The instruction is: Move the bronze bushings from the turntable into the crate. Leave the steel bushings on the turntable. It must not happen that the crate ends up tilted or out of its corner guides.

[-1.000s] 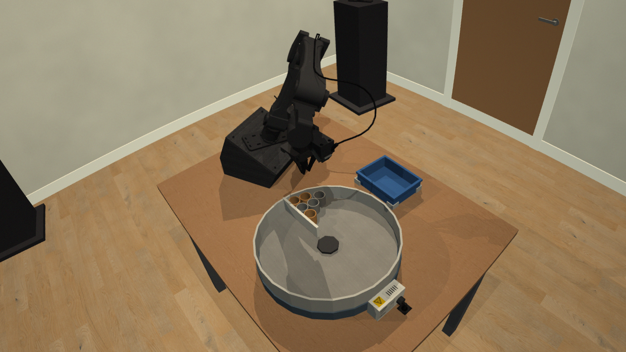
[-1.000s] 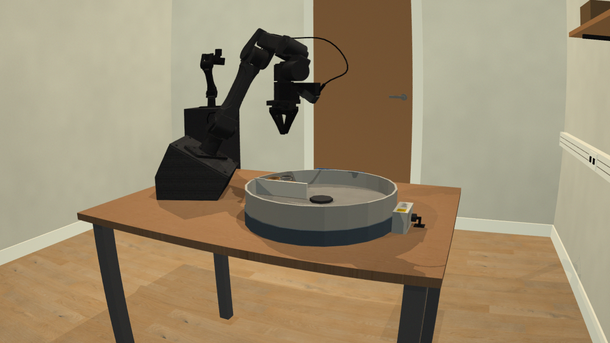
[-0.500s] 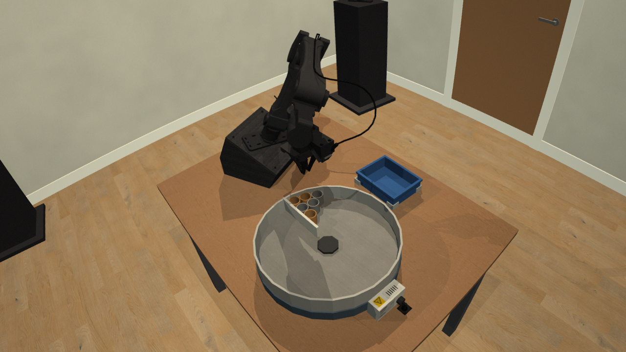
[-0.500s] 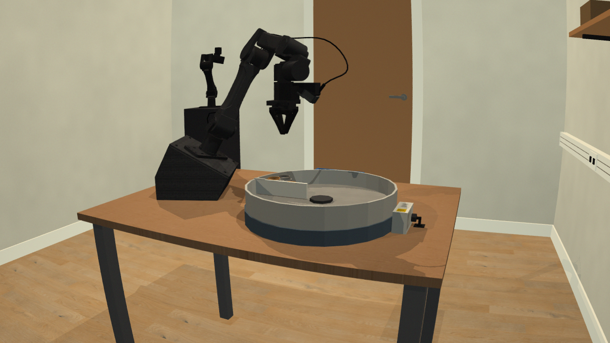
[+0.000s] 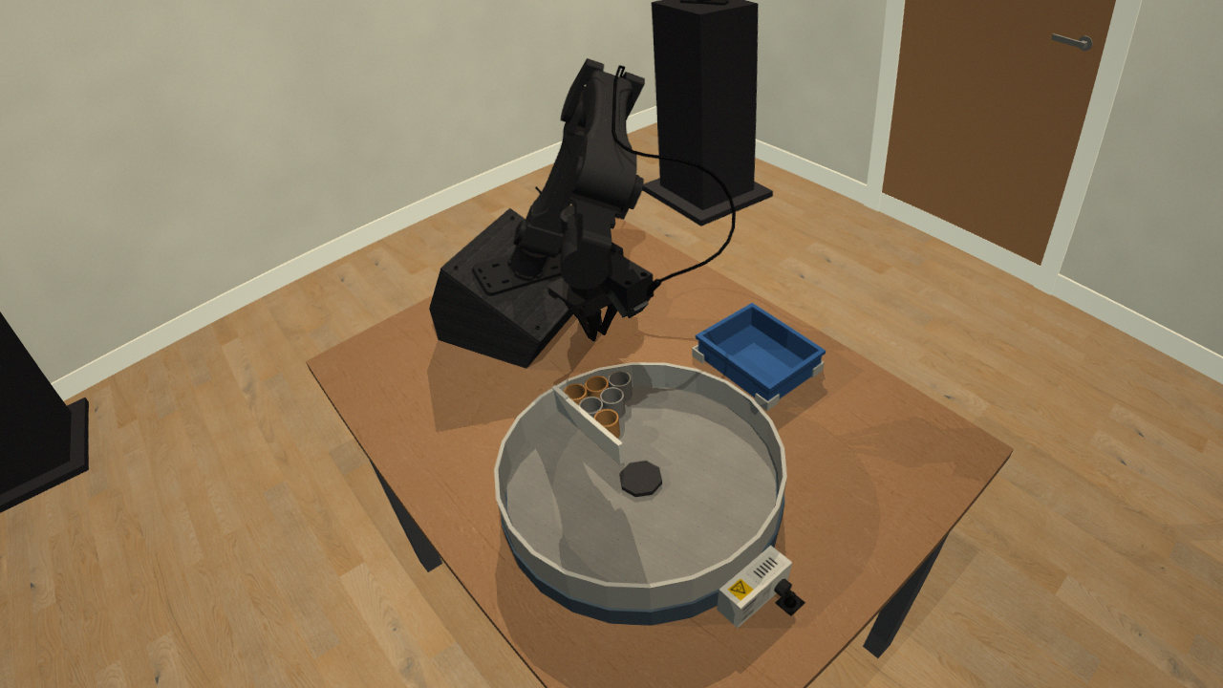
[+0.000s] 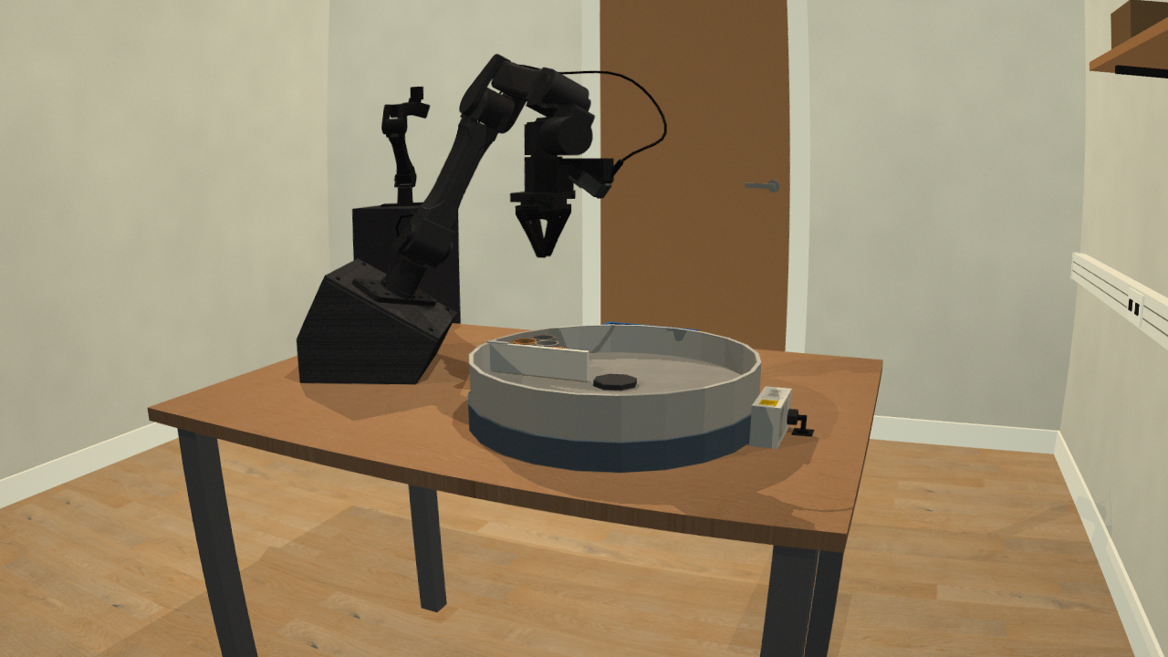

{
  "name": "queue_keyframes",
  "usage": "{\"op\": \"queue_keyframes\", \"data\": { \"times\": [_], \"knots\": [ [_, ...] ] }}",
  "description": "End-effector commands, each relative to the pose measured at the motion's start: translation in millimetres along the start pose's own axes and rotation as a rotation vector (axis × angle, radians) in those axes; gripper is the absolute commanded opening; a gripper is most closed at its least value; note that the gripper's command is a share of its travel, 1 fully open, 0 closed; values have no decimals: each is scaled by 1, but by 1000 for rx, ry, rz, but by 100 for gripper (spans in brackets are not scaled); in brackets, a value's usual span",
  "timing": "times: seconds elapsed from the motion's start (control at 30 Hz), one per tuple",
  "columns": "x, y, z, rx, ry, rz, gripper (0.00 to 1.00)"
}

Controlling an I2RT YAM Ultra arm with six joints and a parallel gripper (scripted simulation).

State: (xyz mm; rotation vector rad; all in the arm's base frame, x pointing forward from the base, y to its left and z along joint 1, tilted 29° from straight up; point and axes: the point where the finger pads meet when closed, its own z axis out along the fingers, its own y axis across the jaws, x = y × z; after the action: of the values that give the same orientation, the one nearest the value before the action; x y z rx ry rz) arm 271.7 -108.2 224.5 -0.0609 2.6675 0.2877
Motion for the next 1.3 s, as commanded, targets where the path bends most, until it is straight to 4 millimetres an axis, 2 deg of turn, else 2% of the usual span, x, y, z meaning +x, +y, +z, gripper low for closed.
{"op": "queue_keyframes", "data": {
  "times": [0.0,1.03,1.07,1.17,1.27],
  "knots": [
    [-3,1,-12,29,-24,-5,18],
    [-3,1,-12,29,-24,-5,18],
    [-3,1,-11,28,-23,-4,15],
    [0,-2,13,-1,16,22,15],
    [-2,-2,17,4,11,30,15]
  ]
}}
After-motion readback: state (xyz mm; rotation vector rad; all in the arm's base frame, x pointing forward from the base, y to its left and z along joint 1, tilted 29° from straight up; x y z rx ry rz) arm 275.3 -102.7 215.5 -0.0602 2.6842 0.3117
